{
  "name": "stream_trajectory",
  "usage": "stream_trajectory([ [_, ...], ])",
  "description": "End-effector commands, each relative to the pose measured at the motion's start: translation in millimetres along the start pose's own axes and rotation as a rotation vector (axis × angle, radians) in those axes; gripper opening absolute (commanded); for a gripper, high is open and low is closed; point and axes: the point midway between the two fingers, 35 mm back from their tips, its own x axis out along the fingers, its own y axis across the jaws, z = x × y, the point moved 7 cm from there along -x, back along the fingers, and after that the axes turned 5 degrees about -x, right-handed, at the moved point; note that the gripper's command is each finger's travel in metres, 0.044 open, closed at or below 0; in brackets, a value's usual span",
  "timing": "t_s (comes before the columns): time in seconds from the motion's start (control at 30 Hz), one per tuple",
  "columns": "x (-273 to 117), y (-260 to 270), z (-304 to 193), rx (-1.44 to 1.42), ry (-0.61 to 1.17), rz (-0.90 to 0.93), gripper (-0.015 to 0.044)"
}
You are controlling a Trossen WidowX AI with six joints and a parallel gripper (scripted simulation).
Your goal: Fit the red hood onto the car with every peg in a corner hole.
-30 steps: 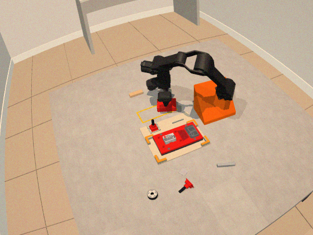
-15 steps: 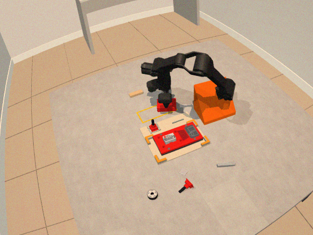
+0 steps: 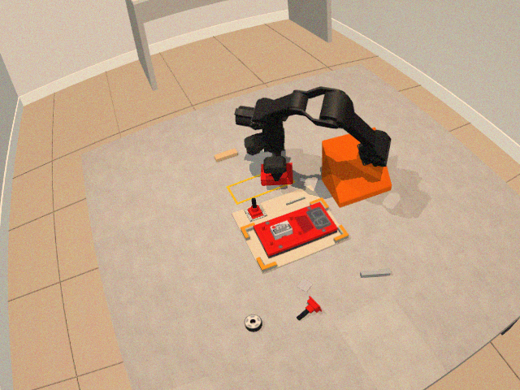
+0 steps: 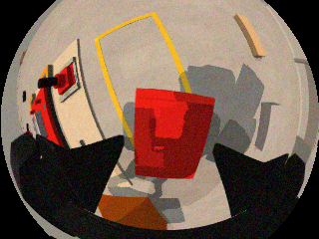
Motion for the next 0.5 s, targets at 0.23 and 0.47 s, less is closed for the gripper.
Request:
stream_trajectory([
  [0.23, 6.8, -0.6, -0.3, 0.006, 0.001, 0.006, 0.0440],
  [0.47, 10.3, -0.5, -0.4, 0.006, 0.001, 0.006, 0.0440],
])
